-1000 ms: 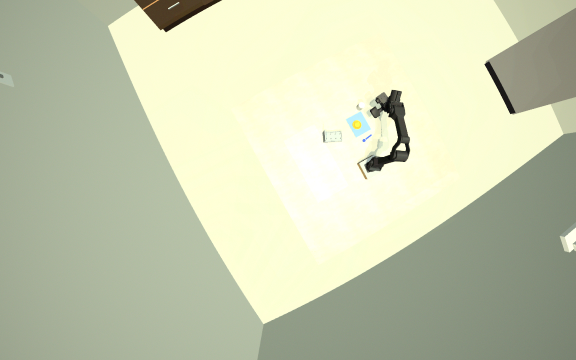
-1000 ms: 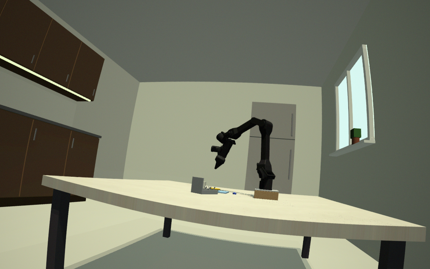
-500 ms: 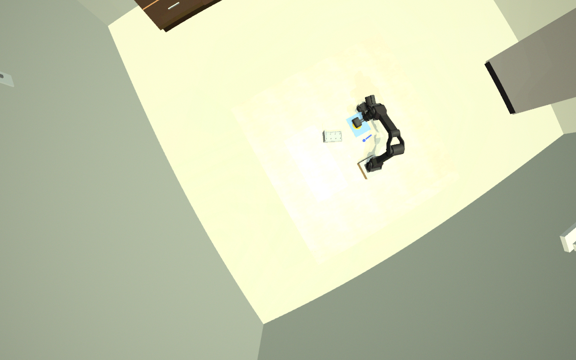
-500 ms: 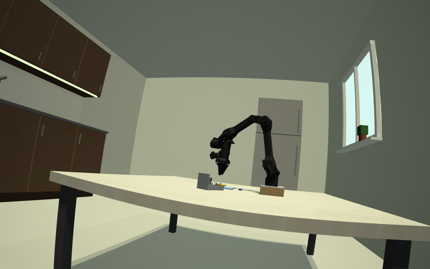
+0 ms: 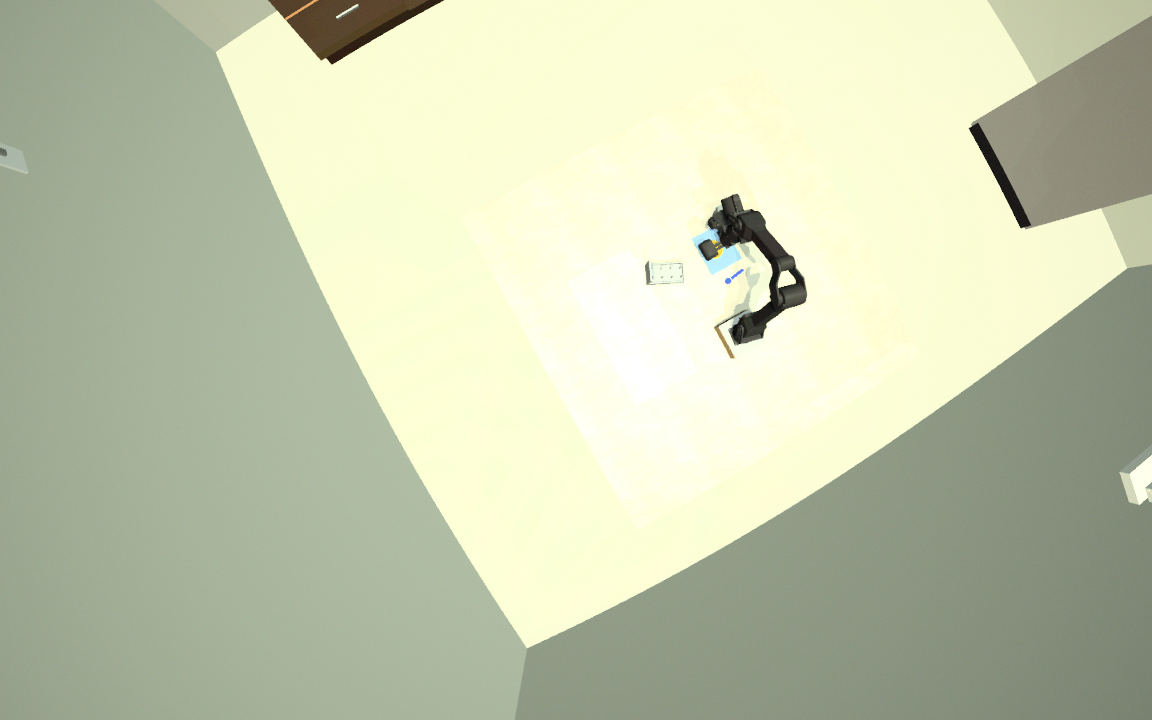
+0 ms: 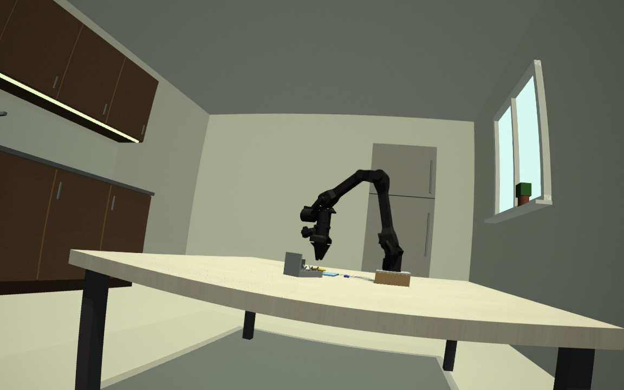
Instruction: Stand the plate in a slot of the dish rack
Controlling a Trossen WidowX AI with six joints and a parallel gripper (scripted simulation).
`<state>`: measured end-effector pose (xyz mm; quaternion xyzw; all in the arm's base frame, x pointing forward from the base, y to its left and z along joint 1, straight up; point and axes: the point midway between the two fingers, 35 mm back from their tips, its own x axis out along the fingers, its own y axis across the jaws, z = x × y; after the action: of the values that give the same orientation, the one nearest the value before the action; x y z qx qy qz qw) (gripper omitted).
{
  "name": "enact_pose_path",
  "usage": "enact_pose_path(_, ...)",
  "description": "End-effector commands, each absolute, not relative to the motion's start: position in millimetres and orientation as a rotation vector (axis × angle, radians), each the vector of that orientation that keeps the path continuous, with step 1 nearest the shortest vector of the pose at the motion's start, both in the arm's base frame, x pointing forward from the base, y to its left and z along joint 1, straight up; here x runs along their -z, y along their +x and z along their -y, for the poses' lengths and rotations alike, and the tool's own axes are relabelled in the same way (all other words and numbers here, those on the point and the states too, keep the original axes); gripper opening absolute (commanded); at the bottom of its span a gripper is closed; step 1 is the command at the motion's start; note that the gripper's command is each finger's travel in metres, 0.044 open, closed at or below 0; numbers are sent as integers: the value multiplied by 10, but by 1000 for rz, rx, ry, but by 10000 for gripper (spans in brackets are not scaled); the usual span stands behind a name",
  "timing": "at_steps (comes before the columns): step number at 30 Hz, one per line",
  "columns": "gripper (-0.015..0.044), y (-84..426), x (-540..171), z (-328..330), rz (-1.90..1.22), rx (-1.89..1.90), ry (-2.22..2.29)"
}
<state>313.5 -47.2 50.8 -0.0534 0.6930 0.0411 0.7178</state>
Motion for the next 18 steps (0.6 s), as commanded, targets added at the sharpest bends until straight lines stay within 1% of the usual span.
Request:
enact_pose_path(1, 400, 3122, -432, 465, -1541, -92, -113)
enact_pose_path(18, 400, 3134, -161, 470, -1541, -93, -113)
